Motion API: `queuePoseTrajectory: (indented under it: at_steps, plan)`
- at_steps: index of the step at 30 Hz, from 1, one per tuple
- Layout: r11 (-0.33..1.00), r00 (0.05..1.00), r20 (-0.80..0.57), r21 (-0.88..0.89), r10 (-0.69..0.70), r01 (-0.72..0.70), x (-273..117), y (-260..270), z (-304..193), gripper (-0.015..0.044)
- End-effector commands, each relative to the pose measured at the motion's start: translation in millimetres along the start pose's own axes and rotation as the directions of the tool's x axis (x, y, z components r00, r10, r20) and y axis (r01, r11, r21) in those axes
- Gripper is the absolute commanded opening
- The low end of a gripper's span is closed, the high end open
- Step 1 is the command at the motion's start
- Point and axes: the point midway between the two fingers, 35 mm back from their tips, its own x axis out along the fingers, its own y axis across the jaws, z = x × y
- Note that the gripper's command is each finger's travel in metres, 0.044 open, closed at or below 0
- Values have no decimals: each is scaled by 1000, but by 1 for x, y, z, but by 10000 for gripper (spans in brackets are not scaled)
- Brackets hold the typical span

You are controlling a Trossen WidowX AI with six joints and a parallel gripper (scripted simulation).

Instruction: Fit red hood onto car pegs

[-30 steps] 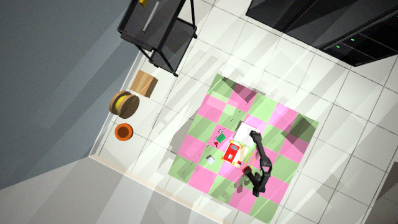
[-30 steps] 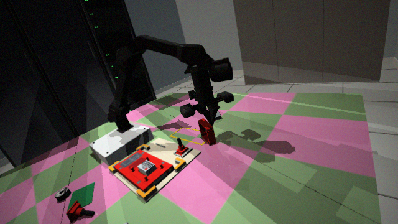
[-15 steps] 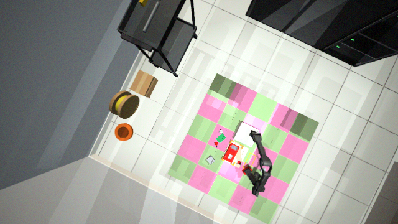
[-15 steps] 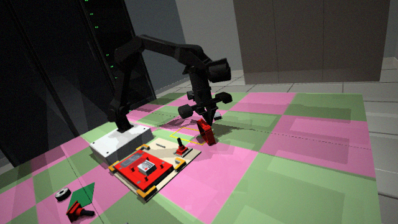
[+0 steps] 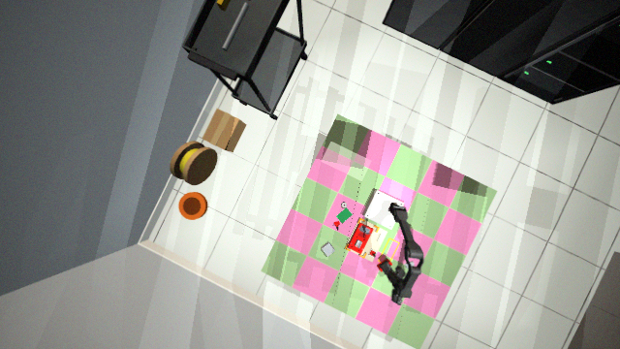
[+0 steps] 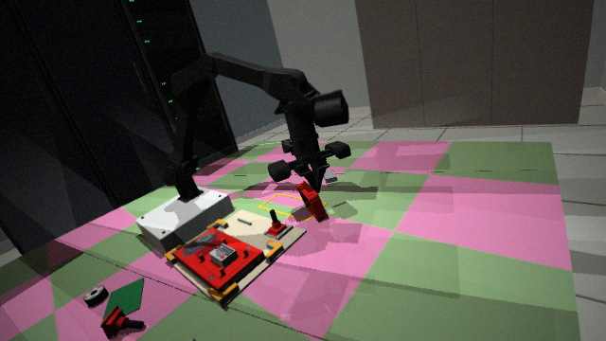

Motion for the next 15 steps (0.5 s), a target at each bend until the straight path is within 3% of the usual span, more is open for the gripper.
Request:
queuePoseTrajectory:
  at_steps: [1, 15]
  plan:
    - [1000, 1000, 2, -6, 2, -2, 1, 3, 1, 0]
    - [1000, 1000, 2, -6, 2, -2, 2, 9, 1, 0]
